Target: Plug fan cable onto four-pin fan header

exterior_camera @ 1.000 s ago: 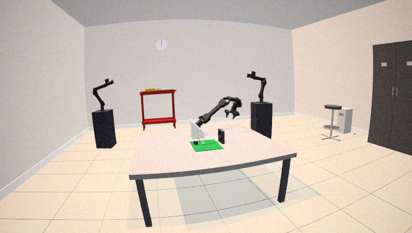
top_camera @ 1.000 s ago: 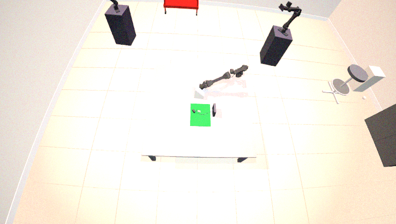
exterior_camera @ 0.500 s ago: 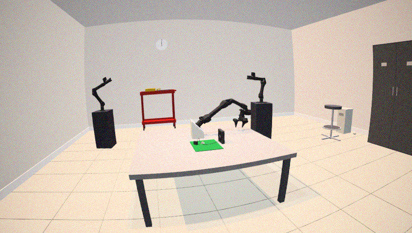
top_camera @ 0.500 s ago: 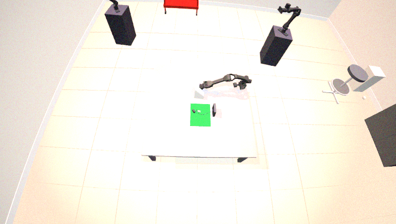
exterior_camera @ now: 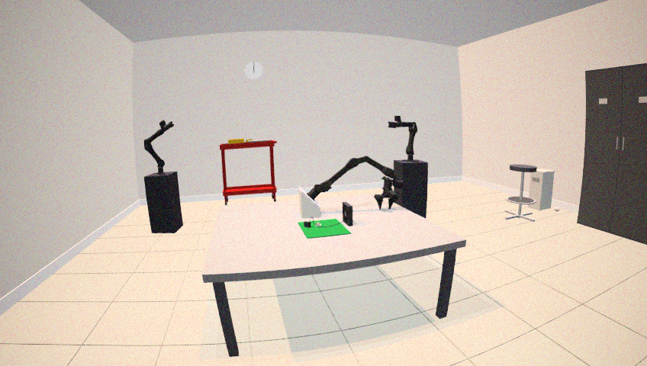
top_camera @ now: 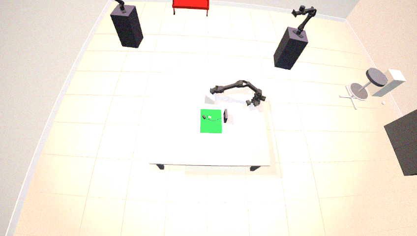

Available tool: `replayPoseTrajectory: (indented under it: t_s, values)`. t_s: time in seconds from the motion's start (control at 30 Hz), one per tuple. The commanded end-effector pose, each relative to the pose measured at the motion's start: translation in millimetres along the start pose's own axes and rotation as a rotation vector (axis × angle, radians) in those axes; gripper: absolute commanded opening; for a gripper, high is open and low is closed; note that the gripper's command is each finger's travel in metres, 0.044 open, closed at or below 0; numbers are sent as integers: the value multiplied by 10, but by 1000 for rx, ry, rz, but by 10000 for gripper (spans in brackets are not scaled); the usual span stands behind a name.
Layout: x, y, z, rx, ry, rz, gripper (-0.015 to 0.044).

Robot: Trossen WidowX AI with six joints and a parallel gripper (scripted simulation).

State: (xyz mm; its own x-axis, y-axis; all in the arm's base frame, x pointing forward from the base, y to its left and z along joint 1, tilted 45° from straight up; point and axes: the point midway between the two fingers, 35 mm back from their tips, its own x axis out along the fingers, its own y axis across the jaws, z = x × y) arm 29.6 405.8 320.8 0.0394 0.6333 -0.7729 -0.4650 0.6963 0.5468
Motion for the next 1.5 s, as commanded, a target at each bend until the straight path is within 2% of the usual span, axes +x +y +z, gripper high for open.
replayPoseTrajectory:
  t_s: [0.0,0.4,0.8,1.07,1.2,1.47]
  values:
    - [-38,-308,457,-42,-85,-33,440]
    - [-87,-1523,1546,-208,-228,-232,440]
    - [-209,-2984,2054,-352,-177,-454,440]
    - [-391,-4141,2081,-420,-65,-556,440]
    - [-509,-4805,1926,-301,-14,-593,440]
    - [-401,-5515,1339,-281,191,-435,440]
